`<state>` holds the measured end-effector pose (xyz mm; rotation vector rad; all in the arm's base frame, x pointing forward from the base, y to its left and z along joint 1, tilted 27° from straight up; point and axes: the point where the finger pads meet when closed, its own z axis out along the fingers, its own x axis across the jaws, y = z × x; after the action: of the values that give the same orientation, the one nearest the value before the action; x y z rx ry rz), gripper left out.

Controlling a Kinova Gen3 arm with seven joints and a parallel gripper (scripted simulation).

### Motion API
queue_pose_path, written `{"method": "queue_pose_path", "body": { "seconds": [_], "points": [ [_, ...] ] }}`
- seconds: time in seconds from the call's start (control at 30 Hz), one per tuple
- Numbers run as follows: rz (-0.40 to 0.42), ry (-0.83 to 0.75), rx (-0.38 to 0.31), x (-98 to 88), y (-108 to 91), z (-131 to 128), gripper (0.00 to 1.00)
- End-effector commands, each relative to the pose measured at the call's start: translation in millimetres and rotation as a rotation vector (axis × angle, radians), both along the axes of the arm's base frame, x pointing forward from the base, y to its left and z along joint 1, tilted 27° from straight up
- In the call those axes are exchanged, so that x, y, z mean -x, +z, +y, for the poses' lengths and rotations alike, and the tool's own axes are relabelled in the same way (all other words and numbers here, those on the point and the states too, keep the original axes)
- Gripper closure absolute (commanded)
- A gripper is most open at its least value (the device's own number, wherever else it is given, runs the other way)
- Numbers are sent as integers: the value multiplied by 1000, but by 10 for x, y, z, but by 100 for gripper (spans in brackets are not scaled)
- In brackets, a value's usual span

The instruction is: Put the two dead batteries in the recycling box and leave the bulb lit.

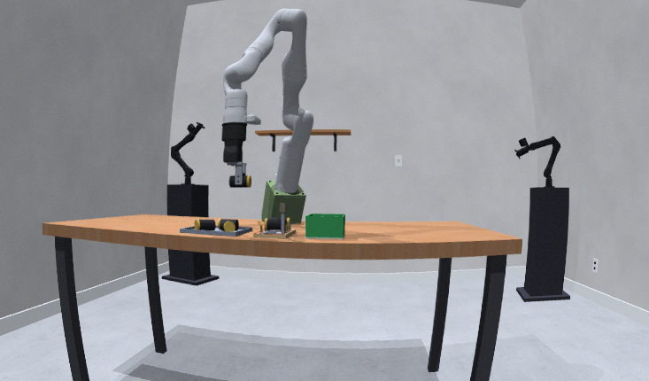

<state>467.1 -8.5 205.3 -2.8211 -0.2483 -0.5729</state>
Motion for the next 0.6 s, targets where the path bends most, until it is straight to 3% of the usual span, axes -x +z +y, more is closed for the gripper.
{"method": "queue_pose_path", "body": {
  "seconds": [0.0, 0.5, 0.57],
  "points": [
    [6, -23, -4, 18, -37, -124, 43],
    [6, -23, -4, 231, -339, -829, 43],
    [6, -23, -4, 231, -339, -829, 43]
  ]
}}
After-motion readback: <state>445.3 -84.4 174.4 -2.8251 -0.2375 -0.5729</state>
